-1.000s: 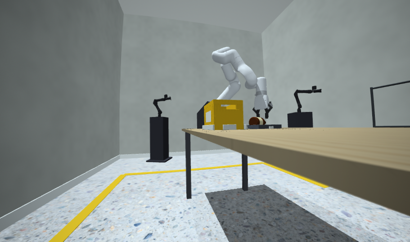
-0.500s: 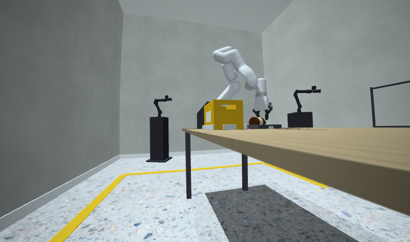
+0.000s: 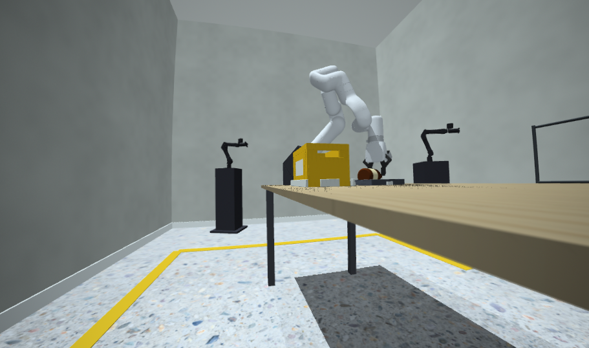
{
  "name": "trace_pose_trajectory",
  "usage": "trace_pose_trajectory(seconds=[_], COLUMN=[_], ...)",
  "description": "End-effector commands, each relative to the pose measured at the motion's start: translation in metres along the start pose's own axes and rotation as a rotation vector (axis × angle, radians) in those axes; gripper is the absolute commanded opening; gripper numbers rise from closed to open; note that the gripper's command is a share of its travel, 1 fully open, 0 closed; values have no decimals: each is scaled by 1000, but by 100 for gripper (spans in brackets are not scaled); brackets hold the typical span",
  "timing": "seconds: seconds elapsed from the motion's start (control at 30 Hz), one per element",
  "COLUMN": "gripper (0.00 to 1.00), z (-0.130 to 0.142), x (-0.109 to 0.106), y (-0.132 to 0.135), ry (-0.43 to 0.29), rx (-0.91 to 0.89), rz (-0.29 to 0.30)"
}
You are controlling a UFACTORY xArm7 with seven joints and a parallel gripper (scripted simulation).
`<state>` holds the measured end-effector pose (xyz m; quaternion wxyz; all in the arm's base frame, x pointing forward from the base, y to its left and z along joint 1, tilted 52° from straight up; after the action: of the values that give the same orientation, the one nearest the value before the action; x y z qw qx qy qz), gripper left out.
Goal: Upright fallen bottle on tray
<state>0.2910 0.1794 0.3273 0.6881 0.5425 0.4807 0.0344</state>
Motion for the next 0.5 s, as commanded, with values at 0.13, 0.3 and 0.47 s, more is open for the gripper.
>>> trace_pose_trajectory(seconds=[0.13,0.3,0.47], gripper=[65,65,65], z=[0,0,0], x=[9,12,14], y=[1,1,1], ry=[-1,-1,-1], rx=[0,0,0], rz=[3,3,3])
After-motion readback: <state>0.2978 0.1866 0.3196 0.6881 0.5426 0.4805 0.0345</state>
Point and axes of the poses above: the point where the finger pads meet when closed, its own x axis out along the fingers, its own y axis across the jaws, z = x × y, the point moved 9 cm from there along -x, back along the fingers, and after that the axes turned 9 degrees about -x, right-handed, at the moved point
